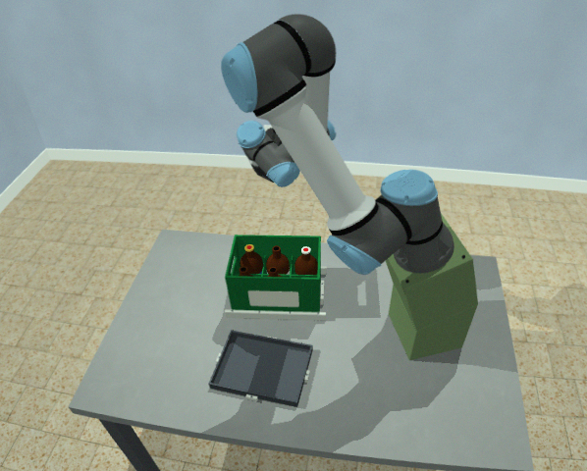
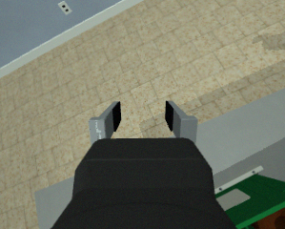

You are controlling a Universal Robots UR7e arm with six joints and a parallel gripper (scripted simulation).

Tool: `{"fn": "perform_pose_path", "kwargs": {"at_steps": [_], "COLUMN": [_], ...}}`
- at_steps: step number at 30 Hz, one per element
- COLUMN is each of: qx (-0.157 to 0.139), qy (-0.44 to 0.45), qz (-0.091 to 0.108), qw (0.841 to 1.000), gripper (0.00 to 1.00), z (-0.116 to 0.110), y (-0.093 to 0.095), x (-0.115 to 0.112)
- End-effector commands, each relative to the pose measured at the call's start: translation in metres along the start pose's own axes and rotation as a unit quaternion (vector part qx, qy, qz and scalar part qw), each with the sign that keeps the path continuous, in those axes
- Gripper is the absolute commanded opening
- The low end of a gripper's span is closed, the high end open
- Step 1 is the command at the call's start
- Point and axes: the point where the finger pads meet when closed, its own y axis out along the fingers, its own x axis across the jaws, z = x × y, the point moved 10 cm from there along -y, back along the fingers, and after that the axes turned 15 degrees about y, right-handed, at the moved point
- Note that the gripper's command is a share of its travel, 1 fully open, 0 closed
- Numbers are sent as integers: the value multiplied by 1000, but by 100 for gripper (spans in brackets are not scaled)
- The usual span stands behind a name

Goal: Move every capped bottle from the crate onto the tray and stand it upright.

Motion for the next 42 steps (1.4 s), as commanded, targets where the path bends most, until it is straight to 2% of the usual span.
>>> {"fn": "perform_pose_path", "kwargs": {"at_steps": [1, 15, 30, 32, 33, 42], "qx": [0, -1, -68, -68, -56, -96], "qy": [0, -1, -64, -64, -52, -90], "qz": [-2, -6, -30, -30, -27, -43], "qw": [1000, 1000, 995, 995, 997, 990], "gripper": [100, 100, 100, 100, 100, 100], "z": [-1, 4, -5, -5, -5, -15], "y": [2, -5, 7, 7, 6, 10], "x": [2, 1, 39, 39, 34, 53]}}
